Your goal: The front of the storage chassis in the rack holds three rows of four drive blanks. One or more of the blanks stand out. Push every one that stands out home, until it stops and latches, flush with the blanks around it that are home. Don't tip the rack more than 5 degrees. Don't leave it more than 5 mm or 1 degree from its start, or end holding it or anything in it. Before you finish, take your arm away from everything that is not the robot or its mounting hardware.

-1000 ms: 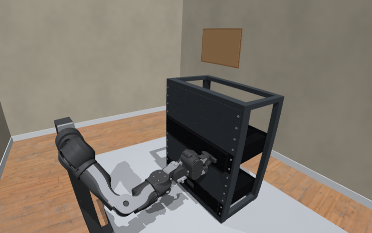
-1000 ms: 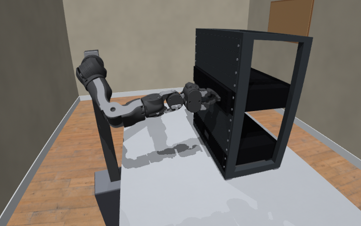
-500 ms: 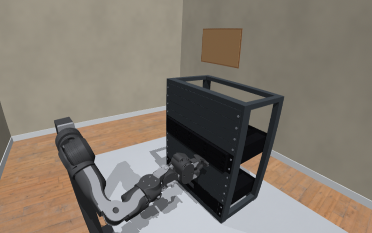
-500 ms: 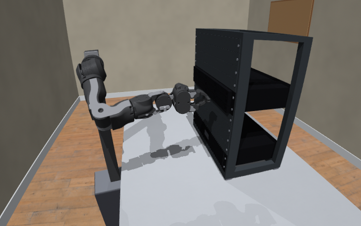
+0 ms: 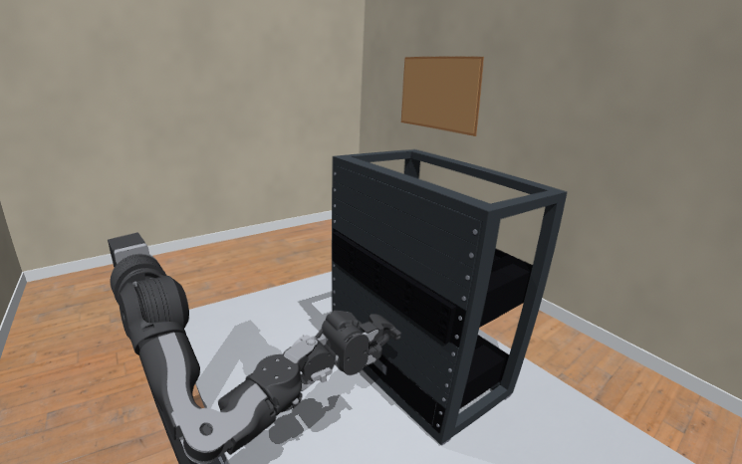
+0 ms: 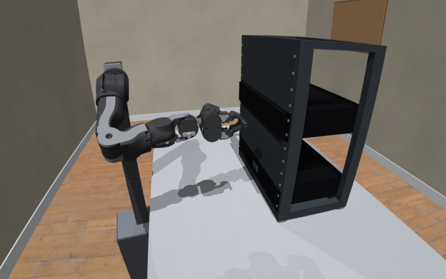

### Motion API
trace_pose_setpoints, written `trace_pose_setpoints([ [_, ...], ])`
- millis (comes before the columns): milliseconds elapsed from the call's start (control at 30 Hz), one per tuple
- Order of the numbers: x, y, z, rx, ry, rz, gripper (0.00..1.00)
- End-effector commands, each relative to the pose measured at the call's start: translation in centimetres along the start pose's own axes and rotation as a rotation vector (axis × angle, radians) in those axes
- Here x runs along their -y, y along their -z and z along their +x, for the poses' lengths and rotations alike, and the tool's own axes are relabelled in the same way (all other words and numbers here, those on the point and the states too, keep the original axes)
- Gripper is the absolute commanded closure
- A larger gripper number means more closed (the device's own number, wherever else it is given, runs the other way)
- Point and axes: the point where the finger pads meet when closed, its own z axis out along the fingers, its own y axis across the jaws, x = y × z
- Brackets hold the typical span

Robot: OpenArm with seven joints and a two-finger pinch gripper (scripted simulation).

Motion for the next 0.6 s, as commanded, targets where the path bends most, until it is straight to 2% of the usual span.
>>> trace_pose_setpoints([
  [0, -0.5, 0.0, -0.1, 0.004, 0.000, -0.017, 1.00],
  [567, -0.6, 1.3, -0.1, 0.006, 0.000, -0.021, 1.00],
])
